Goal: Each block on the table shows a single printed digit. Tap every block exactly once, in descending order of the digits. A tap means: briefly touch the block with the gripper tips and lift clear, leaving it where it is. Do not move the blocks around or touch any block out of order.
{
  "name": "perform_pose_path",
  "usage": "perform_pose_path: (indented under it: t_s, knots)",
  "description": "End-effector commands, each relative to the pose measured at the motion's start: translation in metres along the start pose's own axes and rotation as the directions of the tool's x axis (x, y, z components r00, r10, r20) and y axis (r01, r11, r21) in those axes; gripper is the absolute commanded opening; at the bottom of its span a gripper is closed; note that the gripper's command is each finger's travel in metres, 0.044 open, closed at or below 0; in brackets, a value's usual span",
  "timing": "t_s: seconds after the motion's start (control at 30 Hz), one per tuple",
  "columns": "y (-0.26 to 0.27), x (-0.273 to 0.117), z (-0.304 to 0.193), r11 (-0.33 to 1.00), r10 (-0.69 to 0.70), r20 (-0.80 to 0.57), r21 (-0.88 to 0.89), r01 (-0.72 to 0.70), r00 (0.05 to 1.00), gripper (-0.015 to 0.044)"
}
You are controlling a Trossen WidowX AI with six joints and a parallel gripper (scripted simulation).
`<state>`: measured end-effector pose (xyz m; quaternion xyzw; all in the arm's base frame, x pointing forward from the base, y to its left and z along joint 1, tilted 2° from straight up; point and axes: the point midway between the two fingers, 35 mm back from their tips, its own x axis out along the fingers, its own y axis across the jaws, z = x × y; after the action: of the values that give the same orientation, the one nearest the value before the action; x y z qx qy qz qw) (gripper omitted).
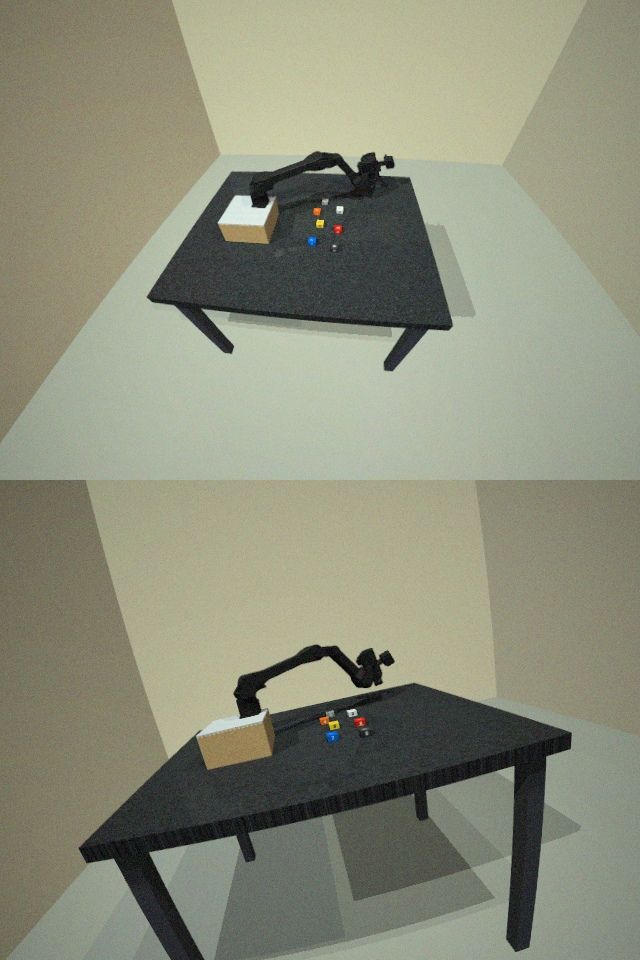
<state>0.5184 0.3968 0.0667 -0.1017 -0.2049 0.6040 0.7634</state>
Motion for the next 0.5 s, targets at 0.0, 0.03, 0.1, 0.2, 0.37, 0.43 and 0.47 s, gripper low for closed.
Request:
perform_pose_path:
  t_s: [0.0, 0.03, 0.1, 0.2, 0.37, 0.43, 0.47]
  knots:
    - [-0.002, -0.001, 0.000, 1.000, -0.004, -0.005, 0.003, 0.004, 1.000, 0.0400]
    - [-0.007, -0.004, -0.001, 1.000, -0.015, -0.021, 0.011, 0.016, 1.000, 0.0400]
    - [-0.027, -0.019, -0.004, 0.997, -0.060, -0.086, 0.043, 0.064, 0.994, 0.0400]
    - [-0.070, -0.062, -0.011, 0.976, -0.158, -0.252, 0.108, 0.189, 0.955, 0.0400]
    - [-0.119, -0.142, -0.014, 0.904, -0.281, -0.488, 0.154, 0.398, 0.826, 0.0400]
    - [-0.133, -0.187, -0.012, 0.854, -0.315, -0.600, 0.160, 0.496, 0.735, 0.0400]
    - [-0.136, -0.211, -0.010, 0.826, -0.324, -0.652, 0.158, 0.541, 0.685, 0.0400]
